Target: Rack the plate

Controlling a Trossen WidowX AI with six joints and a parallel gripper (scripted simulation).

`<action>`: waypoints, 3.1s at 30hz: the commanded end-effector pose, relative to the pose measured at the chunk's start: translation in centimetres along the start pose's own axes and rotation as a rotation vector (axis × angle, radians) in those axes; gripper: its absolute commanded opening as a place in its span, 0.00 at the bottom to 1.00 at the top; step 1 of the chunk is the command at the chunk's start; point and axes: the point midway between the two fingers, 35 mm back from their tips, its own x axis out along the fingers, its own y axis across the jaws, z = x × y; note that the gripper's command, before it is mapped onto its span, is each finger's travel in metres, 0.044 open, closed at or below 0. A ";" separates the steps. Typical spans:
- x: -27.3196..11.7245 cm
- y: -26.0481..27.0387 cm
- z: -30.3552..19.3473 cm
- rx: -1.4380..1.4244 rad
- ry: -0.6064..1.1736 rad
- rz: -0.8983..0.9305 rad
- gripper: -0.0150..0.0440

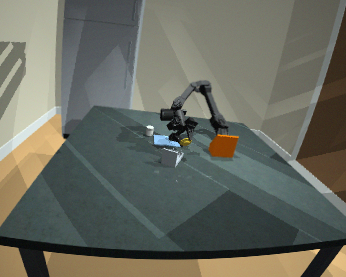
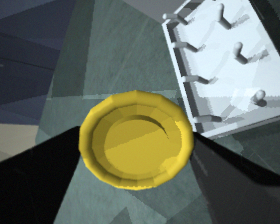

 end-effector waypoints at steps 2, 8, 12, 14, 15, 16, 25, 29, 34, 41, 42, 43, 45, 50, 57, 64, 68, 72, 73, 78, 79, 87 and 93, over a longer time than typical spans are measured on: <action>0.2 -0.4 -0.2 -0.111 -0.079 0.042 0.25; 0.2 -0.9 -0.3 -0.235 -0.179 0.064 0.25; 0.1 -1.3 -0.4 -0.319 -0.249 0.066 0.25; 0.1 -1.5 -0.5 -0.361 -0.284 0.063 0.25; 0.1 -1.6 -0.5 -0.383 -0.302 0.061 0.25; 0.0 -1.7 -0.5 -0.404 -0.319 0.058 0.25; -0.4 -2.6 -0.8 -0.597 -0.477 0.001 0.25; -0.6 -2.9 -1.0 -0.684 -0.544 -0.042 0.25; -1.0 -3.3 -1.3 -0.792 -0.622 -0.110 0.25; -1.7 -3.9 -1.8 -0.943 -0.719 -0.231 0.25; -1.8 -3.9 -1.9 -0.961 -0.729 -0.247 0.25; -1.8 -3.9 -1.9 -0.971 -0.735 -0.257 0.25; -1.8 -4.0 -1.9 -0.975 -0.737 -0.260 0.25; -1.8 -4.0 -1.9 -0.975 -0.737 -0.260 0.25; -1.5 -3.9 -1.5 -0.972 -0.734 -0.260 0.25; -0.9 -3.7 -0.8 -0.967 -0.731 -0.260 0.25; -0.2 -3.6 0.0 -0.974 -0.734 -0.266 0.25; -0.1 -3.6 0.1 -0.976 -0.735 -0.267 0.25; -0.1 -3.6 0.1 -0.976 -0.735 -0.267 0.25; 0.5 -3.4 0.8 -0.979 -0.736 -0.271 0.25; 0.7 -3.4 0.9 -0.980 -0.737 -0.272 0.25; 1.2 -3.2 1.4 -0.984 -0.738 -0.274 0.25; 1.7 -3.0 1.9 -0.987 -0.739 -0.277 0.25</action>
